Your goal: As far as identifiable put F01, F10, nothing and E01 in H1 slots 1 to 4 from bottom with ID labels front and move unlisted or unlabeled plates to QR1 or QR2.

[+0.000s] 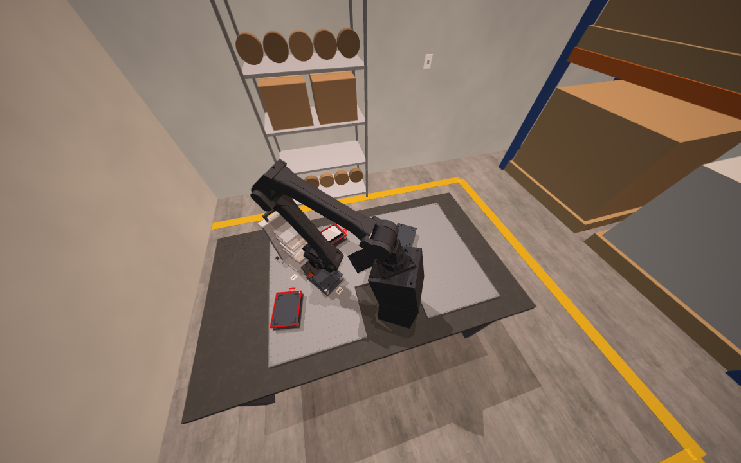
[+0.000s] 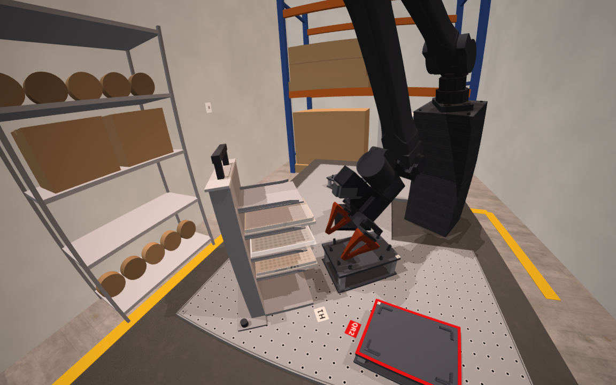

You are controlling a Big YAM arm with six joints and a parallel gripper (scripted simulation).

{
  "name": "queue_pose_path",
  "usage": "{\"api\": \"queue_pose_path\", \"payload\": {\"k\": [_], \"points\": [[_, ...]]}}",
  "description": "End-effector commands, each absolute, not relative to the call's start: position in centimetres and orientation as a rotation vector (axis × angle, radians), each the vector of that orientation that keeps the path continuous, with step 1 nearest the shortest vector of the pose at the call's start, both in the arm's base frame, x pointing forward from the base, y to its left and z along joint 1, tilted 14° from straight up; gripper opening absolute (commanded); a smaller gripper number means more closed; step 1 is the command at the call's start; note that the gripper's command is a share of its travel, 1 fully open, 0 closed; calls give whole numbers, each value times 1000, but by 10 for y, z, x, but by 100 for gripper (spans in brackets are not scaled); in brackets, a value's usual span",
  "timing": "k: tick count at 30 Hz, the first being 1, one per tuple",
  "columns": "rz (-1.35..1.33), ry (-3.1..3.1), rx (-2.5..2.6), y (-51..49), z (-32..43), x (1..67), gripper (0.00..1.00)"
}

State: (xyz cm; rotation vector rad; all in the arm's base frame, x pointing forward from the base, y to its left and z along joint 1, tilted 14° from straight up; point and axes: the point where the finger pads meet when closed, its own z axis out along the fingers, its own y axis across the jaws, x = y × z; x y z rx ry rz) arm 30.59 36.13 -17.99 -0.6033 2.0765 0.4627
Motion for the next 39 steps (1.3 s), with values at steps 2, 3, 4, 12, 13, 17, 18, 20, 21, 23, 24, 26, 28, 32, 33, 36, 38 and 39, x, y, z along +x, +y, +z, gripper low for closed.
{"api": "queue_pose_path", "payload": {"k": [2, 3, 4, 12, 13, 17, 18, 20, 21, 23, 24, 26, 28, 32, 33, 36, 38, 39], "points": [[461, 2069, -601, 360, -175, 307, 100], [461, 2069, -601, 360, -175, 307, 100], [461, 2069, -601, 360, -175, 307, 100], [461, 2069, -601, 360, -175, 307, 100], [461, 2069, -601, 360, -175, 307, 100], [461, 2069, -601, 360, -175, 307, 100], [439, 2079, -608, 350, -182, 305, 100], [445, 2079, -619, 349, -183, 296, 100], [450, 2079, -622, 350, -183, 293, 100], [455, 2082, -617, 348, -184, 289, 100], [457, 2084, -613, 347, -184, 288, 100], [459, 2086, -608, 345, -185, 285, 100], [459, 2087, -608, 343, -186, 282, 100], [458, 2087, -609, 339, -187, 277, 100], [458, 2087, -609, 339, -187, 277, 100], [477, 2064, -597, 344, -173, 280, 100], [479, 2061, -596, 343, -170, 278, 100], [476, 2066, -598, 341, -172, 276, 100]]}}
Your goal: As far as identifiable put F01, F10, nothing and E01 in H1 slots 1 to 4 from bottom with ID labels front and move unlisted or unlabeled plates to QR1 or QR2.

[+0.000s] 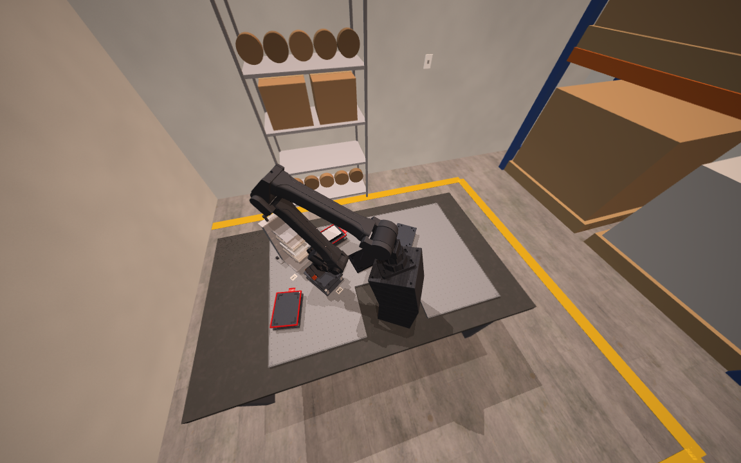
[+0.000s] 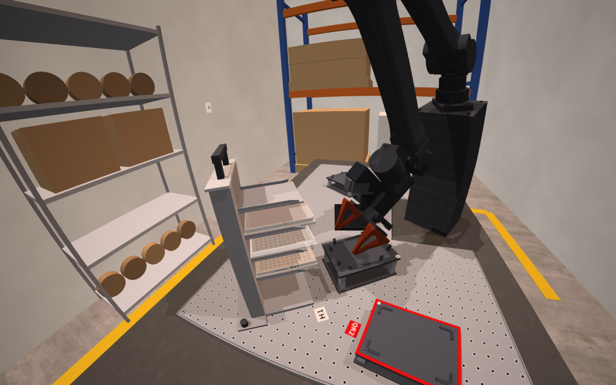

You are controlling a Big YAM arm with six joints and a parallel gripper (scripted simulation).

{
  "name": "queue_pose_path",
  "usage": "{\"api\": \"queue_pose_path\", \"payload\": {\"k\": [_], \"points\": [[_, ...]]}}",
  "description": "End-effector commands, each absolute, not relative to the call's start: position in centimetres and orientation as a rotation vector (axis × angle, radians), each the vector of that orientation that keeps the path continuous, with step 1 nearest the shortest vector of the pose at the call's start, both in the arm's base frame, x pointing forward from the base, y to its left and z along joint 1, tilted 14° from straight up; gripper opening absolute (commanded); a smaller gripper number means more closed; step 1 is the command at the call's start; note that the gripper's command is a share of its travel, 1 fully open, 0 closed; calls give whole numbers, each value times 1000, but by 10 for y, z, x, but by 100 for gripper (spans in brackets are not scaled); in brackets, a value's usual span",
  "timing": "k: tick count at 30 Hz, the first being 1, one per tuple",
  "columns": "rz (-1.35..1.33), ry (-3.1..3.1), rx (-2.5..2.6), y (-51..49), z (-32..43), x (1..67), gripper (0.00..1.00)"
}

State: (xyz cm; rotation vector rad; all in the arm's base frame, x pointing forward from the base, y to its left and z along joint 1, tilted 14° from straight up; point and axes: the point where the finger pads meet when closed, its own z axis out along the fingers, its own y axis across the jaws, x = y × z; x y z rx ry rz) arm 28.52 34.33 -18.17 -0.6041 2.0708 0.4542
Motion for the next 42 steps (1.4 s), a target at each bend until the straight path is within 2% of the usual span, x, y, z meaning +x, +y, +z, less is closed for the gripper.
{"api": "queue_pose_path", "payload": {"k": [1, 42], "points": [[473, 2070, -600, 339, -173, 274, 100], [456, 2089, -611, 302, -139, 232, 100]]}}
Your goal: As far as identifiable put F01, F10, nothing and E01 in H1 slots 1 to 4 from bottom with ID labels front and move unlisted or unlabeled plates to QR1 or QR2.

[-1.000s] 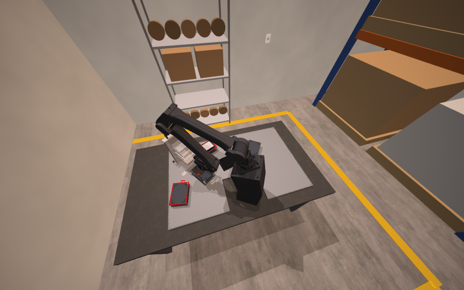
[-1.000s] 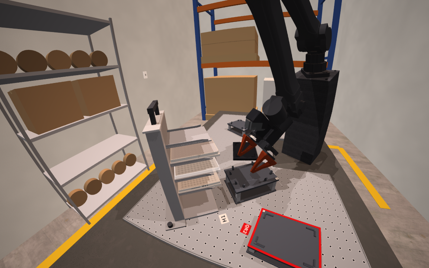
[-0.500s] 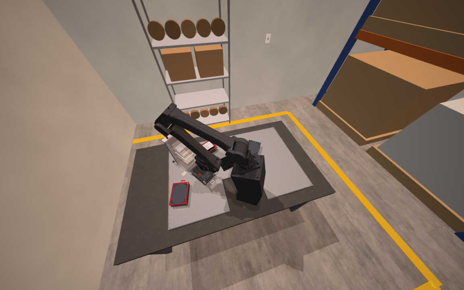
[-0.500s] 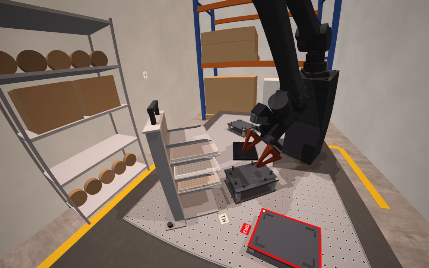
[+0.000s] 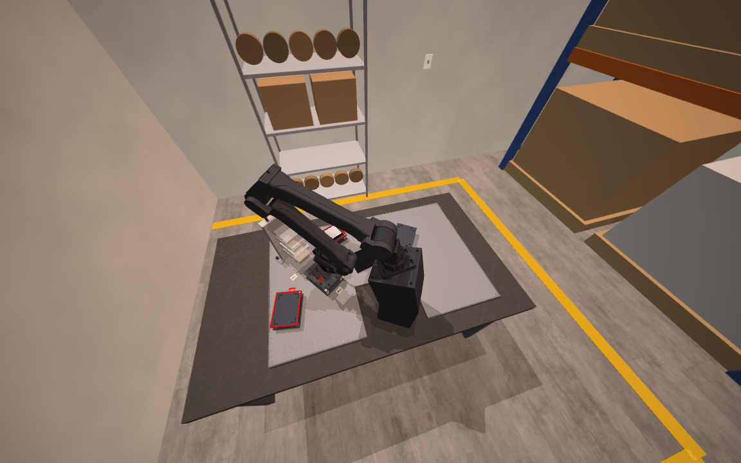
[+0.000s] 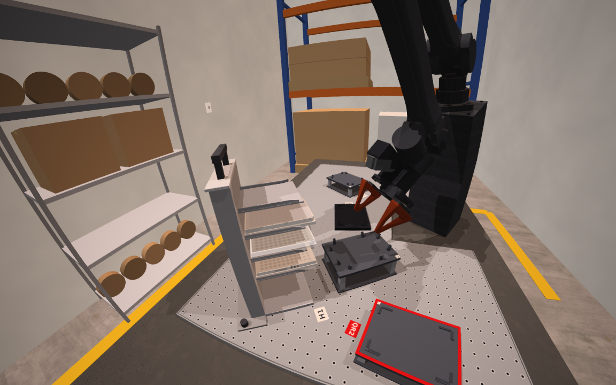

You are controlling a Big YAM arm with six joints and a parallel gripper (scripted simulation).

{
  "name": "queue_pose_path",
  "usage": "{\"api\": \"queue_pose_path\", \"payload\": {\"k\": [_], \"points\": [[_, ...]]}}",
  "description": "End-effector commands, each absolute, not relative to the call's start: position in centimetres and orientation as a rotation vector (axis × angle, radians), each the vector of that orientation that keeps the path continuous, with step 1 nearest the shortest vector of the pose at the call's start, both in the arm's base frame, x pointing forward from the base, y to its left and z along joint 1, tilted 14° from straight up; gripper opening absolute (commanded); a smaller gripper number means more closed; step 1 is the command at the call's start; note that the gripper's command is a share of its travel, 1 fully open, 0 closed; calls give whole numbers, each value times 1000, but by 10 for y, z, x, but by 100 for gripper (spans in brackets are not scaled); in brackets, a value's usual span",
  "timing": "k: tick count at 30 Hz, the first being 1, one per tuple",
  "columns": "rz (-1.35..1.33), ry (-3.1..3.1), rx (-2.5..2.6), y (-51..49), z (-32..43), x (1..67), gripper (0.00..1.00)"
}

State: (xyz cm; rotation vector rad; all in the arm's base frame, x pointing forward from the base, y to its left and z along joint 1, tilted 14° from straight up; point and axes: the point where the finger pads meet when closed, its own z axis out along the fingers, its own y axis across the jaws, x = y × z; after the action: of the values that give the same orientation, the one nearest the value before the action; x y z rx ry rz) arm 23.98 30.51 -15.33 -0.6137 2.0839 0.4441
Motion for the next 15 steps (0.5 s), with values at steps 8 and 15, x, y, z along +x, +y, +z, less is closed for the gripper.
{"api": "queue_pose_path", "payload": {"k": [8, 15], "points": [[457, 2089, -611, 297, -120, 229, 100], [459, 2087, -610, 293, -98, 225, 100]]}}
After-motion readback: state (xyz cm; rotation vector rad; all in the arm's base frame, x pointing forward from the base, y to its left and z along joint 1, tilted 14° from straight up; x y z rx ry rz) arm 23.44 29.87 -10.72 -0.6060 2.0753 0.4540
